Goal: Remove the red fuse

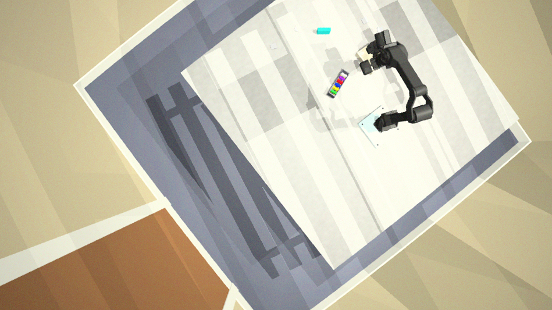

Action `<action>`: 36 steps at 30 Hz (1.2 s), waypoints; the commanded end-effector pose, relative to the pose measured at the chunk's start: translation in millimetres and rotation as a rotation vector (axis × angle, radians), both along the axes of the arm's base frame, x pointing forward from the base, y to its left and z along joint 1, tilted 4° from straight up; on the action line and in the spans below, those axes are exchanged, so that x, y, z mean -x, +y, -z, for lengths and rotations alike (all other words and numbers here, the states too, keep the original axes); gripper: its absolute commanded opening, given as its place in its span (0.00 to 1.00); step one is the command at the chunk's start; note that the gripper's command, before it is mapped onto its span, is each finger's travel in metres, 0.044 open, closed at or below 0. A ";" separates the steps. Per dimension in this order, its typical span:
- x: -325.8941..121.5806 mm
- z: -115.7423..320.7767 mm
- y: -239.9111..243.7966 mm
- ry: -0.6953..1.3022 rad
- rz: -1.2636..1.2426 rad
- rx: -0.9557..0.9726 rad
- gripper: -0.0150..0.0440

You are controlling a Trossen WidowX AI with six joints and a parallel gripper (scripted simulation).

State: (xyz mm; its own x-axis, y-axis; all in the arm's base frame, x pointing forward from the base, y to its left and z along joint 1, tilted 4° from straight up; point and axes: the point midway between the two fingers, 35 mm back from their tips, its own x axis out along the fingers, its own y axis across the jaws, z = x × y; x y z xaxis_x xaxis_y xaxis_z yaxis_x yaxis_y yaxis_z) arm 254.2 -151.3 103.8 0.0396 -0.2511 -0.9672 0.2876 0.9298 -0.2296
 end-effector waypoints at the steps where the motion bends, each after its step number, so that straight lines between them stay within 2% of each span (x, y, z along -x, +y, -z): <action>1: -32.1 7.2 61.3 0.030 -0.228 -0.114 0.38; 6: -52.4 14.6 148.8 0.087 -0.509 -0.253 0.38; 8: -54.4 16.4 168.7 0.106 -0.578 -0.287 0.38; 36: -55.1 36.6 170.5 0.108 -0.587 -0.291 0.38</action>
State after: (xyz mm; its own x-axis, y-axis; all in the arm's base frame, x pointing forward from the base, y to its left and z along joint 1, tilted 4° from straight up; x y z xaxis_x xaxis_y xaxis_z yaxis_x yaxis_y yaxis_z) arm 310.5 18.8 71.8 -0.0050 0.0504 -0.9987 -0.2917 0.9552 0.0497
